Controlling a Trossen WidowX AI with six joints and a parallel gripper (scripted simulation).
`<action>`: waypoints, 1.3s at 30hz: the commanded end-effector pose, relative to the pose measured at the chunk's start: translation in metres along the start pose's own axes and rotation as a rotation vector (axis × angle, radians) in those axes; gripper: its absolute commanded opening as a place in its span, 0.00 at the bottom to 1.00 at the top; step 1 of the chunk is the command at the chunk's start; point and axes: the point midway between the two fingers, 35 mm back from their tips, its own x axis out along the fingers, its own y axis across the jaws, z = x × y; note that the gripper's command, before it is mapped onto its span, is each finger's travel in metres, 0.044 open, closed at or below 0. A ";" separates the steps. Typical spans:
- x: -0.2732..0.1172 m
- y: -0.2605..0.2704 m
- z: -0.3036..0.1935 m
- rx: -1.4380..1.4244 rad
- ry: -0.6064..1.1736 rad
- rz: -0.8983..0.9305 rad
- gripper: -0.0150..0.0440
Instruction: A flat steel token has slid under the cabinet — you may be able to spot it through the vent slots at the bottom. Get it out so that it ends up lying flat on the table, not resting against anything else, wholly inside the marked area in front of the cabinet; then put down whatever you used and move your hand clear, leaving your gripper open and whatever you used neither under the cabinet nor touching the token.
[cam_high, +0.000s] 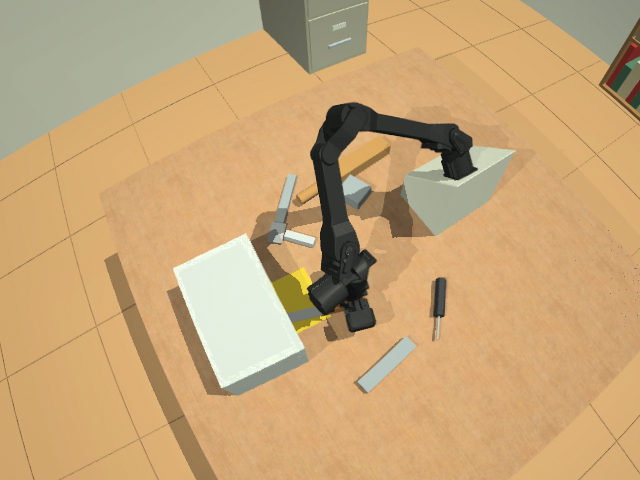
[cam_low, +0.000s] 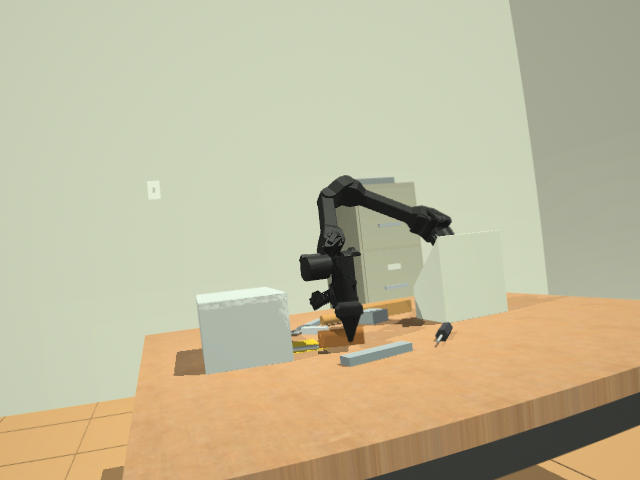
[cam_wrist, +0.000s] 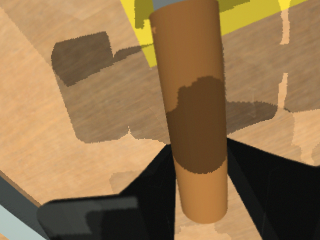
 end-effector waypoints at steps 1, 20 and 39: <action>0.001 0.000 -0.008 0.003 0.004 -0.002 0.25; 0.001 0.001 -0.033 0.002 0.005 -0.002 0.25; 0.001 0.003 -0.061 0.002 0.006 -0.001 0.25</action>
